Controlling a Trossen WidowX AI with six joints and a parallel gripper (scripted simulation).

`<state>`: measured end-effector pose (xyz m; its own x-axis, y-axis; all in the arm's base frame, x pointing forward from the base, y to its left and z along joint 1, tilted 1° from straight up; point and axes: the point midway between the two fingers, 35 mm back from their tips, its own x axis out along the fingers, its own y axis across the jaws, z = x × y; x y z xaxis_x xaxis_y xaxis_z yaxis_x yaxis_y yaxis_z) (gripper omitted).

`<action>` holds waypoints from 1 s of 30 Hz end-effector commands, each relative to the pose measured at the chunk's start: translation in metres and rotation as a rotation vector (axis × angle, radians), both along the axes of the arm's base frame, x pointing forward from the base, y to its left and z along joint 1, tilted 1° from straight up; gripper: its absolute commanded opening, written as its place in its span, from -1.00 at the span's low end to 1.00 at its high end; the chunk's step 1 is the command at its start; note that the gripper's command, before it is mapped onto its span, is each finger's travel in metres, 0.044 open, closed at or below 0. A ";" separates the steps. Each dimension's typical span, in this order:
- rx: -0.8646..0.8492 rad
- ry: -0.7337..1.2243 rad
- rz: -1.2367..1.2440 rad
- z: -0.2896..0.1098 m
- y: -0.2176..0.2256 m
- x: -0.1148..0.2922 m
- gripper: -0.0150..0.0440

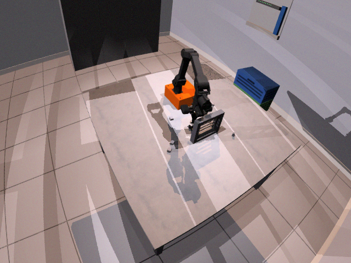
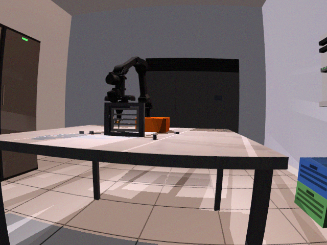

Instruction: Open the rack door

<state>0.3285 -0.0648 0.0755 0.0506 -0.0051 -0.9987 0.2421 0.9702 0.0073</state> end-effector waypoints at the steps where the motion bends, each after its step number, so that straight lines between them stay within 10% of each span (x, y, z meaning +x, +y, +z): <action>1: 0.012 -0.003 -0.227 0.000 0.000 0.001 -0.45; 30: 0.082 -0.010 -1.579 0.000 0.000 0.000 -0.45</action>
<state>0.3287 -0.0649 0.0755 0.0516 -0.0051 -0.9987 0.9976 -0.0449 0.0518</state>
